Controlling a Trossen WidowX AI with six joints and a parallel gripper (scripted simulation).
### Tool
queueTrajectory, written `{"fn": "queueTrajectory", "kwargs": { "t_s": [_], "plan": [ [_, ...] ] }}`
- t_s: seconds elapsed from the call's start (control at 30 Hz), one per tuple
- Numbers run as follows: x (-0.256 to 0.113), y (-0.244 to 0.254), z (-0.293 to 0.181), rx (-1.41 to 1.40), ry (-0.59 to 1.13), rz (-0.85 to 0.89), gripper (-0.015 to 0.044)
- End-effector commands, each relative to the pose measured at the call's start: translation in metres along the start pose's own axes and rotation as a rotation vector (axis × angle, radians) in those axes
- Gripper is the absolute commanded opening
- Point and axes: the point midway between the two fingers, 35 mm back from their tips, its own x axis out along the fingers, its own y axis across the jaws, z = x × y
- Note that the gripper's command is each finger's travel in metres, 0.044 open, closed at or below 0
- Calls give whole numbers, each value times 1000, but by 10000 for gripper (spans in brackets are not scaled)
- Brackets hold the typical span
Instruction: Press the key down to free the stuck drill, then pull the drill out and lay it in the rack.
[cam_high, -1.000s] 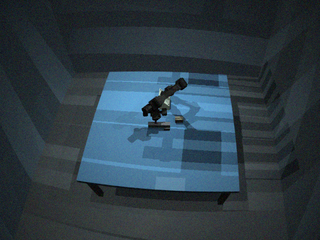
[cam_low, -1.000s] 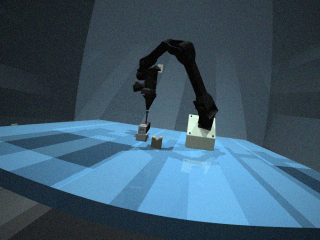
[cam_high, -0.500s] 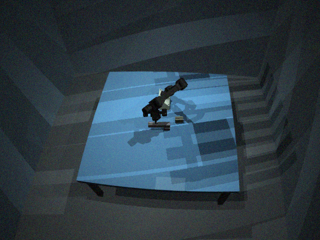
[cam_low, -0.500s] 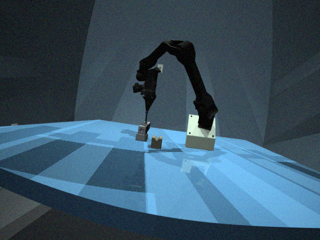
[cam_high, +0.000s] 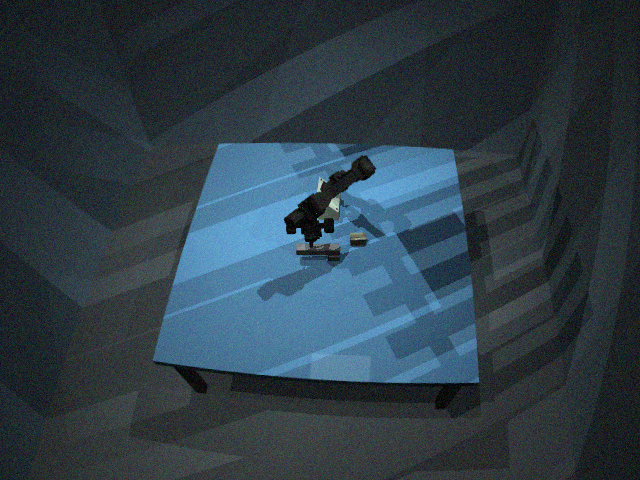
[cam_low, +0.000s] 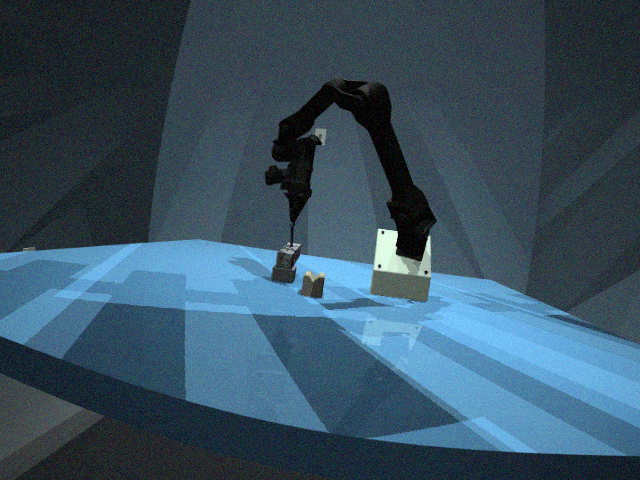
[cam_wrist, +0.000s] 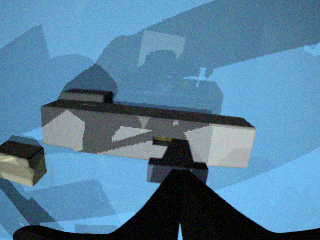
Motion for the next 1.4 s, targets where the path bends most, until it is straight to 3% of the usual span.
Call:
{"fn": "queueTrajectory", "kwargs": {
  "t_s": [0.0, 1.37],
  "plan": [
    [9, 0, -3, 3, 19, 7, 0],
    [24, 0, -9, 3, 19, 8, 0]
  ]
}}
